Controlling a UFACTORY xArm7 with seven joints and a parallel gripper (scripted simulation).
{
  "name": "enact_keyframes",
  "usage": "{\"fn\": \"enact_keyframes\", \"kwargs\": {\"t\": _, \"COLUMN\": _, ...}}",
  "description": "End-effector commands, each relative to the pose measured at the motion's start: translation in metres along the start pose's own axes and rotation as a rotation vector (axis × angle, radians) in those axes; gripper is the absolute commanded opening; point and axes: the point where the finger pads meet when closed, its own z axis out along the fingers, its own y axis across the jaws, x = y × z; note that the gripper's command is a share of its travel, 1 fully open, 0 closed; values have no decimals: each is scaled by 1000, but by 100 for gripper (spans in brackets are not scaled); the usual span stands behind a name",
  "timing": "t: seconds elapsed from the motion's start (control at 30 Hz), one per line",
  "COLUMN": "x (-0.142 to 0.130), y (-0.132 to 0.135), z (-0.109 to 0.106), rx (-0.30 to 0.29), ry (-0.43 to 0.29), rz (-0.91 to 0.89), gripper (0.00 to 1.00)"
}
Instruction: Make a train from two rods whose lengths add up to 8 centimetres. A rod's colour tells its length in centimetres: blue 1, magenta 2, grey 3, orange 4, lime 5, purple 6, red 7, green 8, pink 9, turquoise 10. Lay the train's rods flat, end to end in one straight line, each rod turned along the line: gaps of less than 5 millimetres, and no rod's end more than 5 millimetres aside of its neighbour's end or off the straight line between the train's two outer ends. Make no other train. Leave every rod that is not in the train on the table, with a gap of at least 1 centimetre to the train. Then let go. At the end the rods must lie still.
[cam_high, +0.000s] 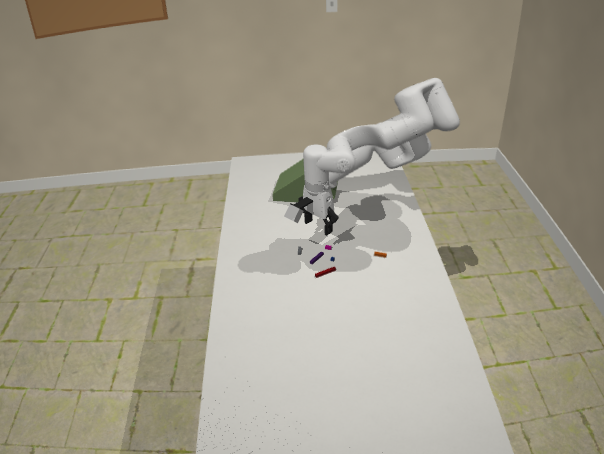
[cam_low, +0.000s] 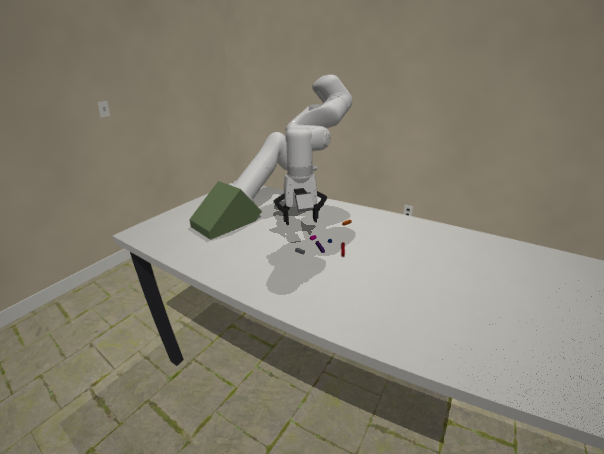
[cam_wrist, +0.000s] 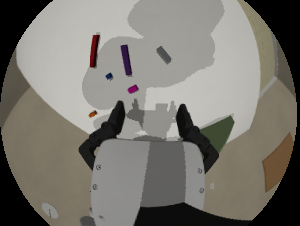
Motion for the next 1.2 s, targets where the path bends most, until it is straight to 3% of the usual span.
{"fn": "enact_keyframes", "kwargs": {"t": 0.0, "x": 3, "y": 2, "z": -2, "rx": -7, "ry": 1, "rz": 138, "gripper": 100}}
{"fn": "enact_keyframes", "kwargs": {"t": 0.53, "x": 9, "y": 8, "z": -2, "rx": -10, "ry": 6, "rz": 618, "gripper": 100}}
{"fn": "enact_keyframes", "kwargs": {"t": 0.8, "x": 11, "y": 9, "z": -2, "rx": -10, "ry": 7, "rz": 715, "gripper": 100}}
{"fn": "enact_keyframes", "kwargs": {"t": 1.17, "x": 11, "y": 9, "z": -2, "rx": -10, "ry": 7, "rz": 719, "gripper": 100}}
